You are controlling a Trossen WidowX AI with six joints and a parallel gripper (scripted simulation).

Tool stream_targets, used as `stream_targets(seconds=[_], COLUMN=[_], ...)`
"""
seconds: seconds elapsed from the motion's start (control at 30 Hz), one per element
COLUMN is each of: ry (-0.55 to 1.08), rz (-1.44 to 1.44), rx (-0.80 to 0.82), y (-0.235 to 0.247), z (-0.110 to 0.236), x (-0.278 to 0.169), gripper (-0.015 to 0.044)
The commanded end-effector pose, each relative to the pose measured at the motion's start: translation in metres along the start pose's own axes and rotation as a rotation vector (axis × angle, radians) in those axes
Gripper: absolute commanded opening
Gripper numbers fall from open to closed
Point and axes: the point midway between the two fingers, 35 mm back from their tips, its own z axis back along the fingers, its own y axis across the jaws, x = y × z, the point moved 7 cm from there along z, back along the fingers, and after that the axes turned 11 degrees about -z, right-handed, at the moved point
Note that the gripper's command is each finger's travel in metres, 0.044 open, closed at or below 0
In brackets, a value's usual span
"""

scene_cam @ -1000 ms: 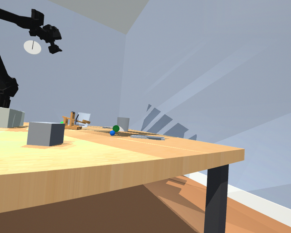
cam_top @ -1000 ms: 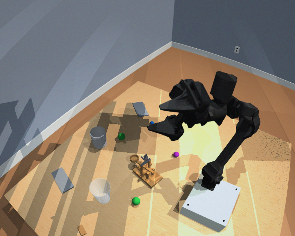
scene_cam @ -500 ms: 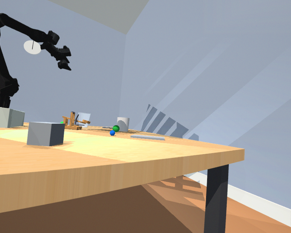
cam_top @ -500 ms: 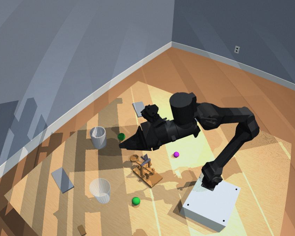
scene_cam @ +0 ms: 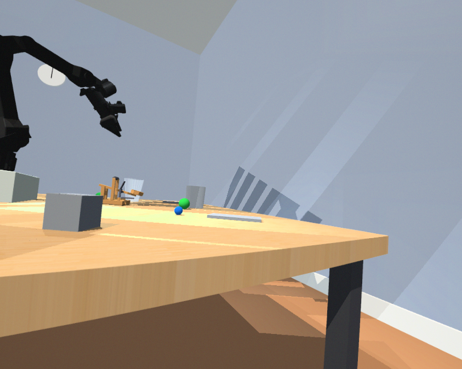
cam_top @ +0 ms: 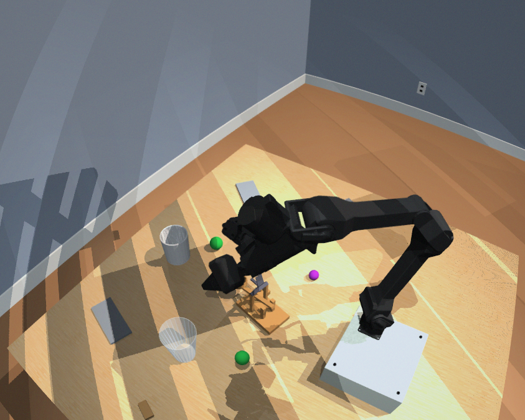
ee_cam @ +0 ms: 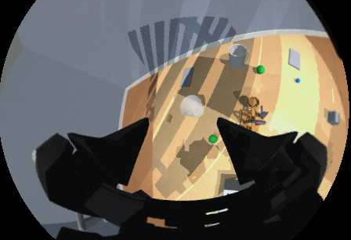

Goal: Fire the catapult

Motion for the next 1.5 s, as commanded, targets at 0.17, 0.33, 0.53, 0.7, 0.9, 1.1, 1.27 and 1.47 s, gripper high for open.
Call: stream_targets(seconds=[0.17,0.33,0.53,0.7,0.9,1.1,1.27,1.47], ry=[0.126,0.211,0.334,0.445,0.460,0.460,0.460,0.460], rz=[0.026,0.019,-0.007,-0.042,-0.048,-0.048,-0.048,-0.048], rx=[-0.292,-0.432,-0.582,-0.684,-0.697,-0.697,-0.697,-0.697], y=[-0.065,-0.102,-0.146,-0.181,-0.185,-0.213,-0.214,-0.219], z=[-0.046,-0.061,-0.072,-0.075,-0.075,-0.108,-0.109,-0.115], x=[0.004,0.005,0.004,0.001,0.000,-0.018,-0.018,-0.021], gripper=[0.0440,0.0440,0.0440,0.0440,0.0440,0.0440,0.0440,0.0440])
